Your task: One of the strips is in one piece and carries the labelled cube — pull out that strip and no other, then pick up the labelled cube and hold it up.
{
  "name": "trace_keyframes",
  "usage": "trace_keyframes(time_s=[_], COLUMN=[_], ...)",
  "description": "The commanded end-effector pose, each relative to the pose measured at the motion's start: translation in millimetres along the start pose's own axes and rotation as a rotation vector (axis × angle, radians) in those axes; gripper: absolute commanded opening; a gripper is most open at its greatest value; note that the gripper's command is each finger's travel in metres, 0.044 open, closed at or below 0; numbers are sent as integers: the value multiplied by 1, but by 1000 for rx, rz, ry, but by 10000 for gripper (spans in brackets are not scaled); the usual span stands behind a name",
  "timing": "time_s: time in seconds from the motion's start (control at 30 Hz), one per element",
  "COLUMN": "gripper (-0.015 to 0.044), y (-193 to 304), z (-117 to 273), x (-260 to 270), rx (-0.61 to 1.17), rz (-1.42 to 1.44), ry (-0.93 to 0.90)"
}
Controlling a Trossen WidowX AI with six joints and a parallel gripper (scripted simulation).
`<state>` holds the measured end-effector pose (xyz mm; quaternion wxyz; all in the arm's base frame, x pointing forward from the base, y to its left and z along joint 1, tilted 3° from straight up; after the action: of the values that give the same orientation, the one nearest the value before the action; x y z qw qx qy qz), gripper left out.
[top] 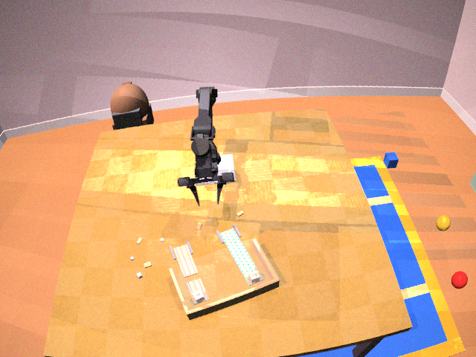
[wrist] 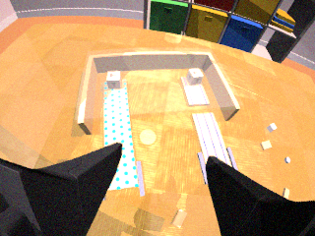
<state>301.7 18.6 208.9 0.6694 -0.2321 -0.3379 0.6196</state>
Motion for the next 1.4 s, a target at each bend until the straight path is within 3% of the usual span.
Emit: trace_keyframes(time_s=[0.0,0.27,0.3,0.47,1.37], gripper=[216,6,0,0,0], y=[1,21,25,39,66], z=[-19,-67,-73,-91,-119], x=[9,35,38,49,46], rx=[153,579,632,816,816], rz=[52,202,222,295,295], ry=[-2,-1,-2,-4,-4])
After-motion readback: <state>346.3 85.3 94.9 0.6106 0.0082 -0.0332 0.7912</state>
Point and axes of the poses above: the point midway between the two fingers, 35 mm back from their tips, its own z axis back along the fingers, its own x axis across the jaws, y = z × x, the point moved 2 cm from there along z, back along the fingers, and after that the axes turned 10 degrees about -z, right-handed, at the moved point
